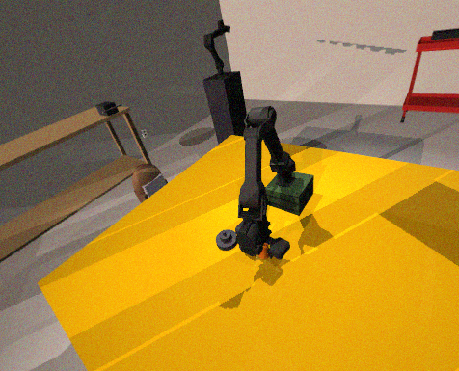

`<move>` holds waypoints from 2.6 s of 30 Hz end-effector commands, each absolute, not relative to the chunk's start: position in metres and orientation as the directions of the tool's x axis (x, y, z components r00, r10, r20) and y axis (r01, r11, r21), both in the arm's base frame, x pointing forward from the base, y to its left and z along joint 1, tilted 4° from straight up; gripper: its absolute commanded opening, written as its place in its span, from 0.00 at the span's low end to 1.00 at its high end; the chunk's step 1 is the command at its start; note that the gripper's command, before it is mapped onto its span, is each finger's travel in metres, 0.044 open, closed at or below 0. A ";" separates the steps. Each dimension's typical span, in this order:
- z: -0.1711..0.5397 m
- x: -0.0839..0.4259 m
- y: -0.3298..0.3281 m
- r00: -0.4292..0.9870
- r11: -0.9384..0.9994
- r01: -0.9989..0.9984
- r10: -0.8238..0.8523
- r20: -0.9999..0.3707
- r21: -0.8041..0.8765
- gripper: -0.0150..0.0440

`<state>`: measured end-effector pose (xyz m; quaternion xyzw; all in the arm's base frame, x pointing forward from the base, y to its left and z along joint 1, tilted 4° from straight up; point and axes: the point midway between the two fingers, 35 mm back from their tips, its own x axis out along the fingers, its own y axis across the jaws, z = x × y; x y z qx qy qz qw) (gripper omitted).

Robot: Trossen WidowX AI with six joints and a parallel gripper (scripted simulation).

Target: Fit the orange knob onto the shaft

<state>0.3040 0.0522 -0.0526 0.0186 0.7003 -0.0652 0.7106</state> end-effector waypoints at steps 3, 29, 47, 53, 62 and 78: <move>-0.054 0.303 0.051 0.007 0.991 0.113 -0.071 -0.997 -0.070 0.54; 0.086 0.299 0.062 0.007 0.991 0.113 -0.070 -0.998 -0.069 0.25; 0.076 0.312 0.027 0.008 0.991 0.117 -0.070 -0.998 -0.068 0.25; 0.072 0.316 0.011 0.009 0.990 0.124 -0.068 -0.998 -0.067 0.25; 0.065 0.321 -0.016 0.010 0.990 0.121 -0.071 -0.997 -0.070 0.25; 0.052 0.323 -0.067 0.010 0.990 0.116 -0.078 -0.997 -0.077 0.25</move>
